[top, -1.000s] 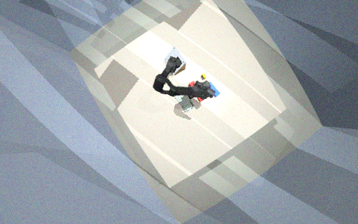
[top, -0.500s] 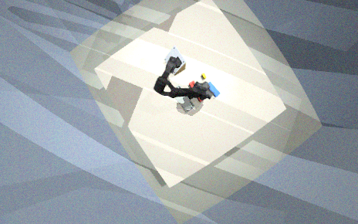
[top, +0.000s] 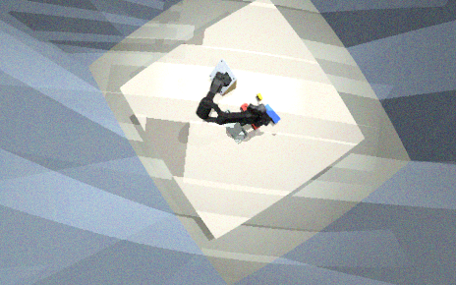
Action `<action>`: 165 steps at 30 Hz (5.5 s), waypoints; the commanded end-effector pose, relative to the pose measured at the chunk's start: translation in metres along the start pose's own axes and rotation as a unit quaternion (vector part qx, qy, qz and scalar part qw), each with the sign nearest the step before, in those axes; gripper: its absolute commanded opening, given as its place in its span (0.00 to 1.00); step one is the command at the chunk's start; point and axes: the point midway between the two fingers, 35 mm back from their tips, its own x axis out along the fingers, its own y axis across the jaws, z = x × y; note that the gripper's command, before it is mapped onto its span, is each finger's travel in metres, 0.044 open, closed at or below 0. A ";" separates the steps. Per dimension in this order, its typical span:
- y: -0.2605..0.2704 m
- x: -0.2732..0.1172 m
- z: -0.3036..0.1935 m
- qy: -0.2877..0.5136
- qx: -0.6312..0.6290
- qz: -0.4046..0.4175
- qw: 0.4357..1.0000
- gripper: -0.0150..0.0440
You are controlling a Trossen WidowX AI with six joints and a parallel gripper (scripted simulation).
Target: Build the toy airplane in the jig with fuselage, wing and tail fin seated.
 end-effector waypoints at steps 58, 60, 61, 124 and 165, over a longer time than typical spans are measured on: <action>-0.014 -0.122 0.004 0.000 -0.010 0.006 1.000 0.25; -0.019 -0.119 0.006 0.000 -0.013 0.007 1.000 0.25; -0.022 -0.117 0.006 0.000 -0.014 0.008 1.000 0.25; -0.122 -0.053 0.002 0.000 -0.053 -0.003 0.999 0.59; -0.124 -0.024 0.002 0.001 -0.048 -0.001 0.999 0.71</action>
